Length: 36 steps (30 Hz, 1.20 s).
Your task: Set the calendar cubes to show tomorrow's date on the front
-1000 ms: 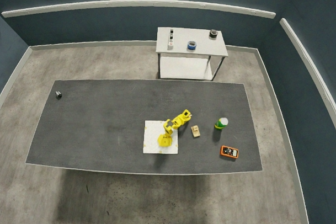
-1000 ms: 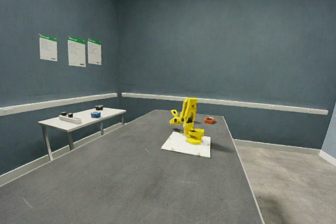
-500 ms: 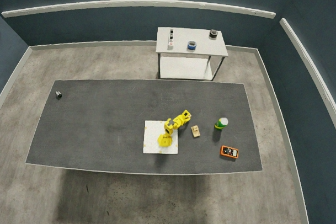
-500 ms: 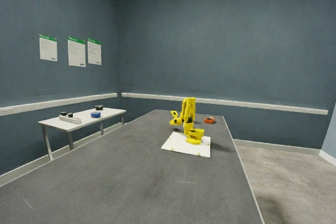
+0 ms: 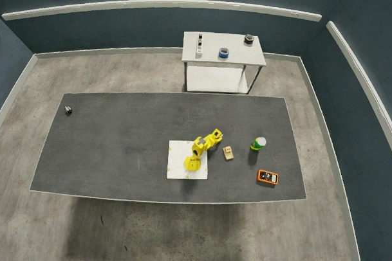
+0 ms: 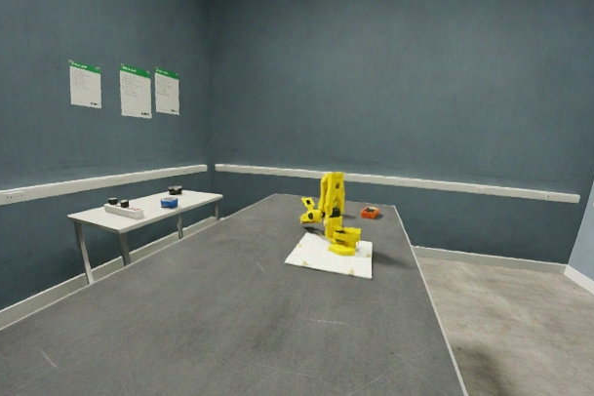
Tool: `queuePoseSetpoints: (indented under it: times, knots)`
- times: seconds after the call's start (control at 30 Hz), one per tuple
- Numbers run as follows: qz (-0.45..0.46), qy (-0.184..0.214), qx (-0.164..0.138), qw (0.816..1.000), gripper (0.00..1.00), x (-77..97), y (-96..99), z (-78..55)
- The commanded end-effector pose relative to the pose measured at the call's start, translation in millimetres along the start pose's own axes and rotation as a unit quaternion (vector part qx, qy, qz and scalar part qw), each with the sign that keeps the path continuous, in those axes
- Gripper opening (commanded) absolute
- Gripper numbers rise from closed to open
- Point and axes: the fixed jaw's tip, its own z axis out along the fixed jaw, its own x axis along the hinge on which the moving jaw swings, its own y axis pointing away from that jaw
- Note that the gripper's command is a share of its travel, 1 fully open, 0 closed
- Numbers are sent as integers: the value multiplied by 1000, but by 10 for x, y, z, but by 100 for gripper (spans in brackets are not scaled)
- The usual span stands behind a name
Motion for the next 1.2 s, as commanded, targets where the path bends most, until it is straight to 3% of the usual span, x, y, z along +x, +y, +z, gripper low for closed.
queuePoseSetpoints:
  times: [0.0,1.17]
  knots:
    - [-3,-8,3,1000,0,-24,-13,15]
    - [-3,-8,3,1000,2,68,-14,53]
